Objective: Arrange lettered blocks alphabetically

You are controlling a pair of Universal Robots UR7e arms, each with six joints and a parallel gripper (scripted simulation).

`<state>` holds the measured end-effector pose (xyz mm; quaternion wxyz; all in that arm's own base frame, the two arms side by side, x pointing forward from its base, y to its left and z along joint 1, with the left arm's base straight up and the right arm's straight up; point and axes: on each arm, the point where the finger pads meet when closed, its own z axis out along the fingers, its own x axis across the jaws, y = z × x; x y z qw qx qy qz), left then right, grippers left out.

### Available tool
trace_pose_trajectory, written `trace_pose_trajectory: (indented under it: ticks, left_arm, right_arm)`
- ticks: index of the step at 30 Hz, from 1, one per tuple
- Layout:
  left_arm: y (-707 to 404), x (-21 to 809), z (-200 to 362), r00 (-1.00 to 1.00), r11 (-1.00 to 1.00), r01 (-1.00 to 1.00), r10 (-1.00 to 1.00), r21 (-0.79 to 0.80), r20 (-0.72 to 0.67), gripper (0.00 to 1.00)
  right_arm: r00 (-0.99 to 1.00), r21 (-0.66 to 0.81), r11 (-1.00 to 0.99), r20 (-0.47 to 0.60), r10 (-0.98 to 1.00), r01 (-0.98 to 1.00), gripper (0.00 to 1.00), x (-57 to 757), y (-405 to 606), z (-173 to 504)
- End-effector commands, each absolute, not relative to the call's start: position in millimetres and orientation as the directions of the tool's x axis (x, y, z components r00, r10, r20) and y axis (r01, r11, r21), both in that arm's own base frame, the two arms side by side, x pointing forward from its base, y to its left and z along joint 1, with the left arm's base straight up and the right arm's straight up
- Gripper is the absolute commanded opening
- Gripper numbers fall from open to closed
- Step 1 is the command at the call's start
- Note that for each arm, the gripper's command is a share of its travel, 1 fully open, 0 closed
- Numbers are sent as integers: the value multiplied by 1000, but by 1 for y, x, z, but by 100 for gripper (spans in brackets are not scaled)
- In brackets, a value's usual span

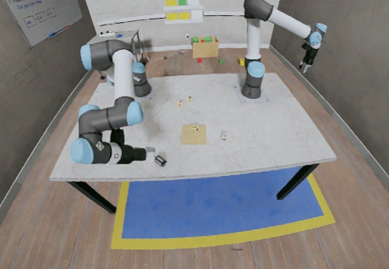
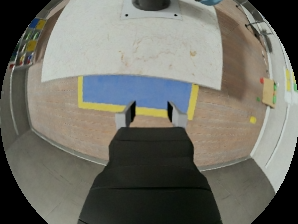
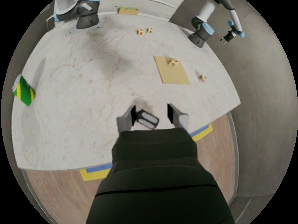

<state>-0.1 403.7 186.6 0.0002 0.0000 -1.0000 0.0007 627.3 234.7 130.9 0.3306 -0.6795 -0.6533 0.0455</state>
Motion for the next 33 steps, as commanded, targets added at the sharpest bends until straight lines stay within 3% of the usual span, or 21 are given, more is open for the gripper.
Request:
trace_pose_trajectory:
  ticks: [1,33]
  left_arm:
    - [404,0,187,-1000,1000,0,0,0,0,100]
    - [404,0,187,-1000,1000,0,0,0,0,100]
  right_arm:
    - [129,-491,70,361,923,869,100,621,227,138]
    - [9,-238,34,178,984,971,100,511,108,194]
